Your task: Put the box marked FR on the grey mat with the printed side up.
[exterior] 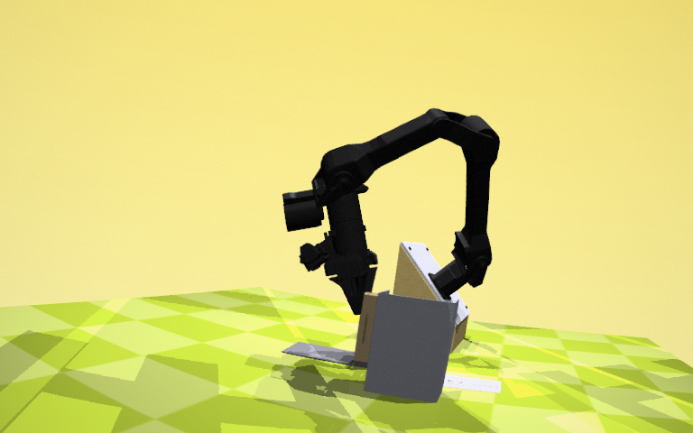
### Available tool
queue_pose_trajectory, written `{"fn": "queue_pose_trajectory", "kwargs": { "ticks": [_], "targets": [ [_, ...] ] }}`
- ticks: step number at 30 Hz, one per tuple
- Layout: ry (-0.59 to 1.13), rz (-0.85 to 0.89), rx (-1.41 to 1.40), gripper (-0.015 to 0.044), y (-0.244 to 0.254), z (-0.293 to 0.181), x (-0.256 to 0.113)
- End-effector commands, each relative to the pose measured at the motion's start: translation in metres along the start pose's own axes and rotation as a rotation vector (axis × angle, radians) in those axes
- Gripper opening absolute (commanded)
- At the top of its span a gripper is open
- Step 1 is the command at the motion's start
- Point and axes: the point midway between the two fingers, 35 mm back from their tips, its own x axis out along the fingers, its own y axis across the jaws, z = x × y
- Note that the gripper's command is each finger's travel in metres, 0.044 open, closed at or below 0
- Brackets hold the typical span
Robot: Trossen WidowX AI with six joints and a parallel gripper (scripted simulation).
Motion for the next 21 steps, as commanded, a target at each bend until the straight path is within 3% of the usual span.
{"fn": "queue_pose_trajectory", "kwargs": {
  "ticks": [1, 21],
  "targets": [
    [0.000, -0.002, 0.000, 0.0440, 0.000, 0.002, -0.003],
    [-0.002, 0.000, 0.002, 0.0440, 0.000, 0.014, -0.033]
  ]
}}
